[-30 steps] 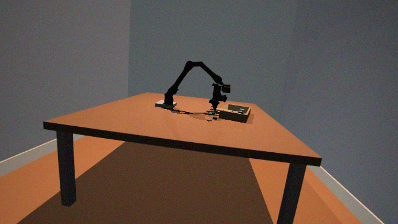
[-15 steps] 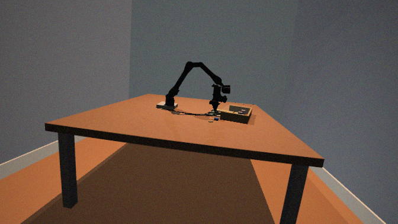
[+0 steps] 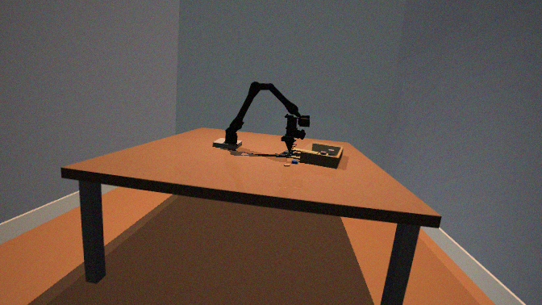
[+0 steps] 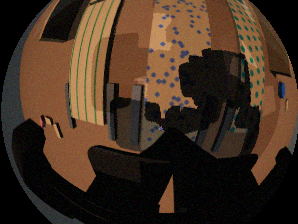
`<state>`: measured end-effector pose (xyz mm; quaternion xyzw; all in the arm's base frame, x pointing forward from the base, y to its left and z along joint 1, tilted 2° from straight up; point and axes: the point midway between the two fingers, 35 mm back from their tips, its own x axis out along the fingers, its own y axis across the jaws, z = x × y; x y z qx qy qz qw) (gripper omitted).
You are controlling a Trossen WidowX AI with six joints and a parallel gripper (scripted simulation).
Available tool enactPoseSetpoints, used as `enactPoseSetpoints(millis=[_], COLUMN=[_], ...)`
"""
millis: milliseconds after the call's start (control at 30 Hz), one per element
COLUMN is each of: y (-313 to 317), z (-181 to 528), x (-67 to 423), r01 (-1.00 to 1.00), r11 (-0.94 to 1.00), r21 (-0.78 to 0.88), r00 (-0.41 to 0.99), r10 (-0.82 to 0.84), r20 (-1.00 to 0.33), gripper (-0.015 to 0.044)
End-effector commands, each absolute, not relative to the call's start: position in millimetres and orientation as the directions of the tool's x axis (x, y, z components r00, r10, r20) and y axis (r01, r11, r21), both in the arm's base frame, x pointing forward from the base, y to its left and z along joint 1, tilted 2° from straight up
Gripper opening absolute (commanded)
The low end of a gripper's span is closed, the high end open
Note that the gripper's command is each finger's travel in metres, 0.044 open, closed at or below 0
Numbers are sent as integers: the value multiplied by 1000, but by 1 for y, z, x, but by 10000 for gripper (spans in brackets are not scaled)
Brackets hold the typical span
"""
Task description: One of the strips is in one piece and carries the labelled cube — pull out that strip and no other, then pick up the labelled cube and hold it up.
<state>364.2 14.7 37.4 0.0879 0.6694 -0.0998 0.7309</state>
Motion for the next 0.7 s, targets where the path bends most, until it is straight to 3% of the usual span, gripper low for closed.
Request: enactPoseSetpoints(millis=[0, 667], y=[18, 26], z=[33, 30], x=[354, 325], r01=[266, 266], r11=[964, 964], r21=[-5, -5], r00=[70, 67], r10=[-24, -23], r20=[-997, -998], gripper=[0, 0])
